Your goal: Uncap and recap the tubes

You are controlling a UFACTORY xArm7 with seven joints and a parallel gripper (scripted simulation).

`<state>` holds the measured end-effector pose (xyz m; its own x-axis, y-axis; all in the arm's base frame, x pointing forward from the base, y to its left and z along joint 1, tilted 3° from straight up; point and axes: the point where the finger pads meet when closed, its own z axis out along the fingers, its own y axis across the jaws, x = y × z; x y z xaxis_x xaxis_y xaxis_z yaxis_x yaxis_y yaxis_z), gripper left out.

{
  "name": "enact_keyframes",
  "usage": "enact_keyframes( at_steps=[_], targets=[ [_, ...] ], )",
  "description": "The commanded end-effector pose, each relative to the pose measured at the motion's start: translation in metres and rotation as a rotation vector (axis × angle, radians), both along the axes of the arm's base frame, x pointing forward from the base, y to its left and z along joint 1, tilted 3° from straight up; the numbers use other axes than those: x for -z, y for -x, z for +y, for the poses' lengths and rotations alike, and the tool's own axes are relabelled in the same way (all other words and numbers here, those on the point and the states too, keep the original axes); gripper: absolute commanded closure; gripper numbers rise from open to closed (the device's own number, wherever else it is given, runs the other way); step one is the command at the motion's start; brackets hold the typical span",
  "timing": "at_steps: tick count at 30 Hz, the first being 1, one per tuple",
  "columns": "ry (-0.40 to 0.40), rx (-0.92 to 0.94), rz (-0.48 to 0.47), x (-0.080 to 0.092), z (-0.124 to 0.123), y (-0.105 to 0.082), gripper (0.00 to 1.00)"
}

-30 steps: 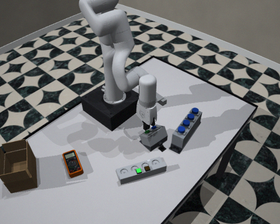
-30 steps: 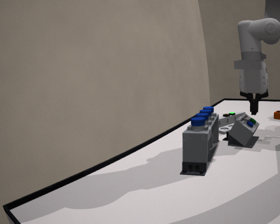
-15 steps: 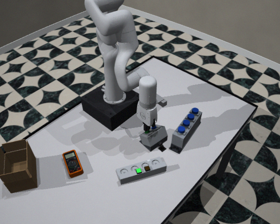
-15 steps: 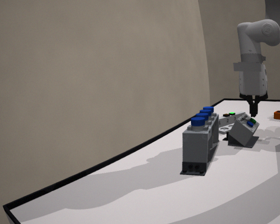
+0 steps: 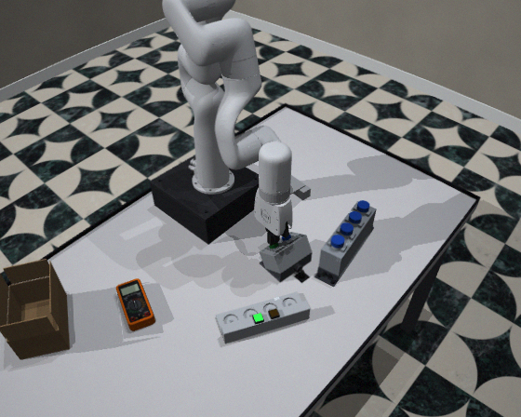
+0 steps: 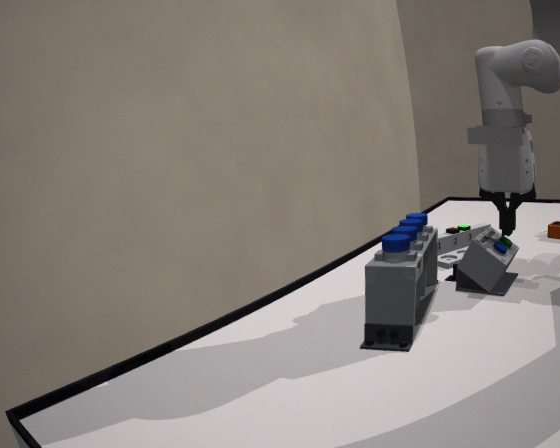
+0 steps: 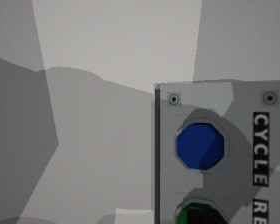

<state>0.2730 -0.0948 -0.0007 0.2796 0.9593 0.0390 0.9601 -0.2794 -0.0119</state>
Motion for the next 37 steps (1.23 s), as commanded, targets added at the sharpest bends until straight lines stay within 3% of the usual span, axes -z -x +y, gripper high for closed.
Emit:
enact_keyframes(
  at_steps=[1,37],
  targets=[
    [-0.003,0.0,0.0,0.0014,-0.0004,-0.0015,1.0],
    [-0.003,0.0,0.0,0.0107,0.0001,-0.0015,1.0]
  ],
)
